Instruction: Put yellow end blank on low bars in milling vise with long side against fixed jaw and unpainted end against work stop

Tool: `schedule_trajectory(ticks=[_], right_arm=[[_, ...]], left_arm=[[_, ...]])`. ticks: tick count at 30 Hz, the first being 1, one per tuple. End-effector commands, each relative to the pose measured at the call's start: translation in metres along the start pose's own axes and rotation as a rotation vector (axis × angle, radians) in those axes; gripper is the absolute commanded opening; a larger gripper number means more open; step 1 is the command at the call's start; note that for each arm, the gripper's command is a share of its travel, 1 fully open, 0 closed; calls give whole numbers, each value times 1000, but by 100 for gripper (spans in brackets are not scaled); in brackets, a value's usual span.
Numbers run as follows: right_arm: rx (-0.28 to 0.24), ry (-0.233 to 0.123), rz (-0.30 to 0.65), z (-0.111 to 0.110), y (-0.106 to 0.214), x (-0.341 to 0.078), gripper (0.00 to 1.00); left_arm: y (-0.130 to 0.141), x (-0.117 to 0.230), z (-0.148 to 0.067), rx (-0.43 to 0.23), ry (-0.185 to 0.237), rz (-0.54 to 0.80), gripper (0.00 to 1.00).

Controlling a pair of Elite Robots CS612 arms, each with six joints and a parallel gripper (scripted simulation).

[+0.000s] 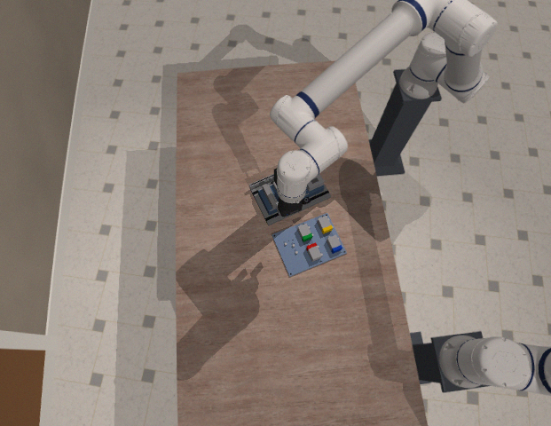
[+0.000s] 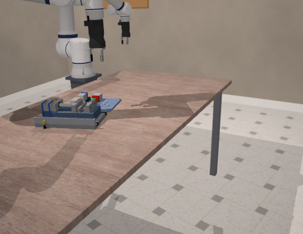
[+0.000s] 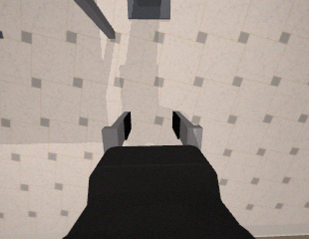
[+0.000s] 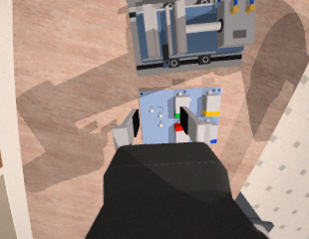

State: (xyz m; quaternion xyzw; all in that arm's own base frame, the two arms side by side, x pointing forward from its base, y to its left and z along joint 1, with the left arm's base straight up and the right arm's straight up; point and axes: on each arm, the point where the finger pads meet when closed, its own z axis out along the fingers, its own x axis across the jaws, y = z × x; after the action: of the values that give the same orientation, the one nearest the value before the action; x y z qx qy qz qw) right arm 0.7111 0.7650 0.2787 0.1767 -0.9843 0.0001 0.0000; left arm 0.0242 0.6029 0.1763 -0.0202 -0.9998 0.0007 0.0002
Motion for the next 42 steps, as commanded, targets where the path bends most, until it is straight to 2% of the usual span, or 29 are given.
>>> schedule_trajectory(ticks=[1,42], right_arm=[[-1,-2,0,-5,7,9,100],[-1,-2,0,-36,72,95,100]], left_arm=[[1,0,-1,-1,0,0,100],[1,0,-1,-1,0,0,100]])
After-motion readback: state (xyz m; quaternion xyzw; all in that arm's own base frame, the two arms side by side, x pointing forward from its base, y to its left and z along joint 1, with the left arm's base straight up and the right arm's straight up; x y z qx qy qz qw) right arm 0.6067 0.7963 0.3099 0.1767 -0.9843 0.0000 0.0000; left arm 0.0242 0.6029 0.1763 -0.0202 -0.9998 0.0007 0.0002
